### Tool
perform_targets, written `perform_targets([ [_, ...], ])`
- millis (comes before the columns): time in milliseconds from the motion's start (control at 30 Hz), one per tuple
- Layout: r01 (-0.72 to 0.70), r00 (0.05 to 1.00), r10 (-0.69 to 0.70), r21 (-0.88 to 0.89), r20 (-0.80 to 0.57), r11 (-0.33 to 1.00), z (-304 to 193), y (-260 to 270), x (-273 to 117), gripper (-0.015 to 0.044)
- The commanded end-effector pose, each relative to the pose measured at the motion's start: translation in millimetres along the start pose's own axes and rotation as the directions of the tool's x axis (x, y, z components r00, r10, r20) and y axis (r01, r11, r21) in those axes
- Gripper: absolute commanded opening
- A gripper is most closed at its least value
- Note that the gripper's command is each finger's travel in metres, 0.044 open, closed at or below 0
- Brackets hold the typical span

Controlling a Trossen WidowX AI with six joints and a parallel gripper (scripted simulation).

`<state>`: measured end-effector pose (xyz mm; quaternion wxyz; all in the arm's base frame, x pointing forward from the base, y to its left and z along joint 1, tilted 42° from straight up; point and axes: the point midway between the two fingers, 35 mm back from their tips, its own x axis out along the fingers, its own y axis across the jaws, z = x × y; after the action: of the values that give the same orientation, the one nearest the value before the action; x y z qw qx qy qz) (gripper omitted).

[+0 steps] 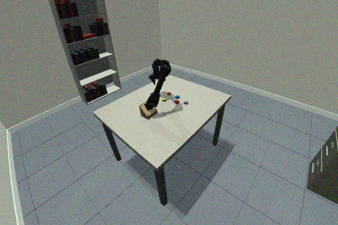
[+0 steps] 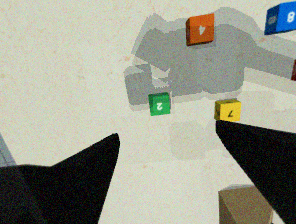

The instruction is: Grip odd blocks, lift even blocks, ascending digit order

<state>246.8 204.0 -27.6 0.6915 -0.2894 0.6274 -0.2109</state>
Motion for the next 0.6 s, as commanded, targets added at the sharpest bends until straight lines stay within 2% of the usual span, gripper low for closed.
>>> perform_targets([
  [0,-0.009,1.000,0.009,0.015,0.002,1.000,3,4,-2,0.0400],
  [500,-0.009,1.000,0.009,0.015,0.002,1.000,3,4,-2,0.0400],
  [567,-0.011,1.000,0.011,0.015,0.003,1.000,15,-4,-3,0.0400],
])
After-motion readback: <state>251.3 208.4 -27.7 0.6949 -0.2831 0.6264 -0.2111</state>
